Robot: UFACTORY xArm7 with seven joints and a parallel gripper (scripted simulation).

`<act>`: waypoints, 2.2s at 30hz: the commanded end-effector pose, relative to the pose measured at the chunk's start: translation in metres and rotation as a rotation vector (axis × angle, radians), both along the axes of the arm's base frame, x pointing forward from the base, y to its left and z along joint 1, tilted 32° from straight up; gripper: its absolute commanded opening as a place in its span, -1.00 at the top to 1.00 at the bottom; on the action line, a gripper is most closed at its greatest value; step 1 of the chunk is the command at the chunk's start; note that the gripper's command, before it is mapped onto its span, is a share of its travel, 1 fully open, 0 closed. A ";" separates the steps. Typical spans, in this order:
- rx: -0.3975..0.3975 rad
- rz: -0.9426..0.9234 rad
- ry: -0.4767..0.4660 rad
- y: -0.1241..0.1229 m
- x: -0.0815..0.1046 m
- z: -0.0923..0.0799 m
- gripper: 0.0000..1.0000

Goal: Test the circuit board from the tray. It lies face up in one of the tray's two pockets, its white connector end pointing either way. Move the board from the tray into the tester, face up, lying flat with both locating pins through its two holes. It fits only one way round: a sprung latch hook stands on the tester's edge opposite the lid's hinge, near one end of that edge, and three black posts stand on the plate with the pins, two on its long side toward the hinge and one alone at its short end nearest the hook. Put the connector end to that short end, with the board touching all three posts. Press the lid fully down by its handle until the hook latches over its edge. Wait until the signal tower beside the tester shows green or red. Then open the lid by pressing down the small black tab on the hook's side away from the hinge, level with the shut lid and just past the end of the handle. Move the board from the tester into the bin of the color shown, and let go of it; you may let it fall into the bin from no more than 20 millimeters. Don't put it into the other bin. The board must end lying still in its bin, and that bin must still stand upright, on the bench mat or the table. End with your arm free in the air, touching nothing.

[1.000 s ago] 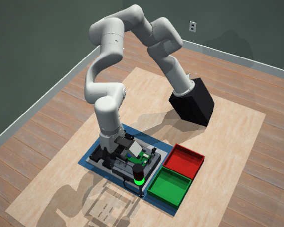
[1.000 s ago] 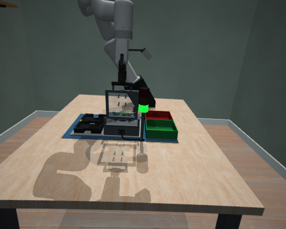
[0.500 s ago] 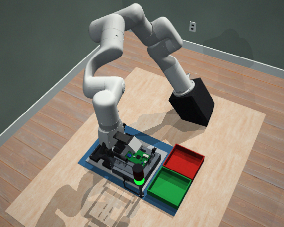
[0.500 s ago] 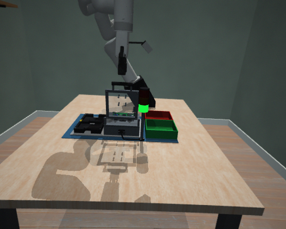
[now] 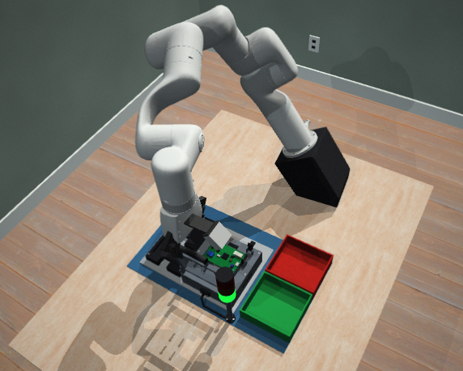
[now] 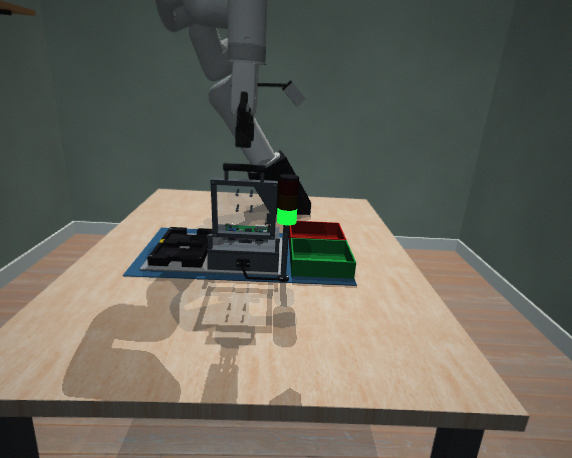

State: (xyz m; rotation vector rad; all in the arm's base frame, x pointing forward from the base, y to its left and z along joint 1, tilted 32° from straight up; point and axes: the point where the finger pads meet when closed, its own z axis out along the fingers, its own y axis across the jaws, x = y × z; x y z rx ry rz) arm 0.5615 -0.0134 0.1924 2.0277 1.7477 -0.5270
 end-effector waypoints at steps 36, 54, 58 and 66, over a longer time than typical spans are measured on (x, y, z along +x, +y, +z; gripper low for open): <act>0.002 0.003 -0.004 0.018 -0.129 -0.007 -1.00; 0.002 0.003 -0.004 -0.009 -0.130 -0.049 -1.00; 0.002 0.003 -0.004 -0.022 -0.130 -0.070 -1.00; 0.002 0.003 -0.004 -0.044 -0.131 -0.104 -1.00</act>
